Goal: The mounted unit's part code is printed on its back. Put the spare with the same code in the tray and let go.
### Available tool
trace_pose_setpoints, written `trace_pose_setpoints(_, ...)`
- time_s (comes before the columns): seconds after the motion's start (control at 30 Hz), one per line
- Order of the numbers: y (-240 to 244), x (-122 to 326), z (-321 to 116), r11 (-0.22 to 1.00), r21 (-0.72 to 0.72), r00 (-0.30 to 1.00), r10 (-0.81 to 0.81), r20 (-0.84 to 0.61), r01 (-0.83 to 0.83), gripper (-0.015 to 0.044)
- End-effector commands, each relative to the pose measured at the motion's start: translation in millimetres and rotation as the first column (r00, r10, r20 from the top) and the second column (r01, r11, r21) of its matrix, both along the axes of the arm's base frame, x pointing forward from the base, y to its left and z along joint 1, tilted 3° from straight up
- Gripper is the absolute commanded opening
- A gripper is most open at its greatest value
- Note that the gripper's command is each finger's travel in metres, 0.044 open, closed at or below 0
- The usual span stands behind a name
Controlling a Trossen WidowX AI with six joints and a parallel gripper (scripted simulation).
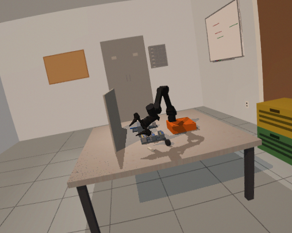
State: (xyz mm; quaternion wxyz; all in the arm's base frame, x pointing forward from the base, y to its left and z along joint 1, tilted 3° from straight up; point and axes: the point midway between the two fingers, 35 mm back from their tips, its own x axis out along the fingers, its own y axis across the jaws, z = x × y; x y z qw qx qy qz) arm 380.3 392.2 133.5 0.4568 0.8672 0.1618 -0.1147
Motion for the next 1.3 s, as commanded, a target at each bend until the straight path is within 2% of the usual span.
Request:
trace_pose_setpoints(0.0, 0, 0, 0, 1.0, 0.0, 1.0, 0.0, 0.0, 0.0, 0.0426)
trace_pose_setpoints(0.2, -2, 2, 0, 1.0, -0.017, 1.0, 0.003, -0.002, -0.003, 0.044)
trace_pose_setpoints(0.3, -31, 29, 1, 0.968, -0.243, 0.998, 0.046, -0.045, -0.055, 0.044)
trace_pose_setpoints(0.4, -72, 56, 2, 0.864, -0.48, 0.987, 0.098, -0.13, -0.149, 0.044)
trace_pose_setpoints(0.53, -114, 75, 2, 0.72, -0.642, 0.961, 0.139, -0.24, -0.265, 0.044)
trace_pose_setpoints(0.67, -155, 87, -3, 0.568, -0.726, 0.917, 0.162, -0.364, -0.388, 0.044)
trace_pose_setpoints(0.9, -224, 92, -9, 0.297, -0.733, 0.791, 0.193, -0.581, -0.611, 0.044)
trace_pose_setpoints(1.1, -280, 83, -12, 0.063, -0.624, 0.621, 0.222, -0.752, -0.779, 0.044)
trace_pose_setpoints(1.27, -323, 70, -9, -0.077, -0.505, 0.475, 0.247, -0.845, -0.859, 0.044)
